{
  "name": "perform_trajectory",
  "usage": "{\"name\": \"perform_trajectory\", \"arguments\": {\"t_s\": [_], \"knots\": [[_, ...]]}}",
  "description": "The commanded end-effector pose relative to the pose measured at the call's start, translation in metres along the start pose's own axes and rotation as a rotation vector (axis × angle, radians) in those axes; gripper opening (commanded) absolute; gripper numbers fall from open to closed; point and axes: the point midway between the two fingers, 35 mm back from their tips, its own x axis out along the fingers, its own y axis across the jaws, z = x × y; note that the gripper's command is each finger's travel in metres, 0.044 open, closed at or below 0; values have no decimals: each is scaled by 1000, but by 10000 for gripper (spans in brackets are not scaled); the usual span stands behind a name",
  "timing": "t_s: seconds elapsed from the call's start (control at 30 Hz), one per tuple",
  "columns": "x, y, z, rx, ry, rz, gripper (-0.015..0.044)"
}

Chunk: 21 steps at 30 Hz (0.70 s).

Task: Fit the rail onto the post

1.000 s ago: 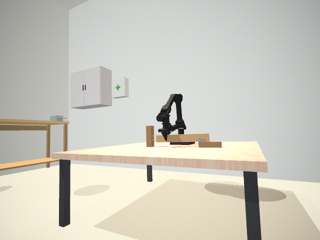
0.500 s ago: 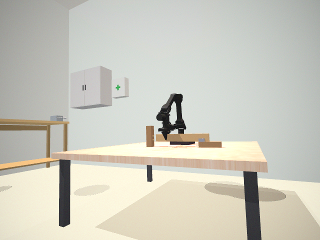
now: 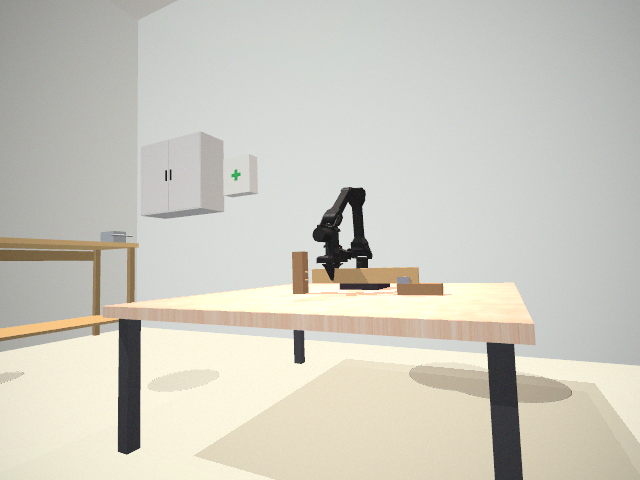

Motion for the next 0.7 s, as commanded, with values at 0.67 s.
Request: {"name": "perform_trajectory", "arguments": {"t_s": [0.67], "knots": [[-3, 1, 1, 2, -3, -10, 0]]}}
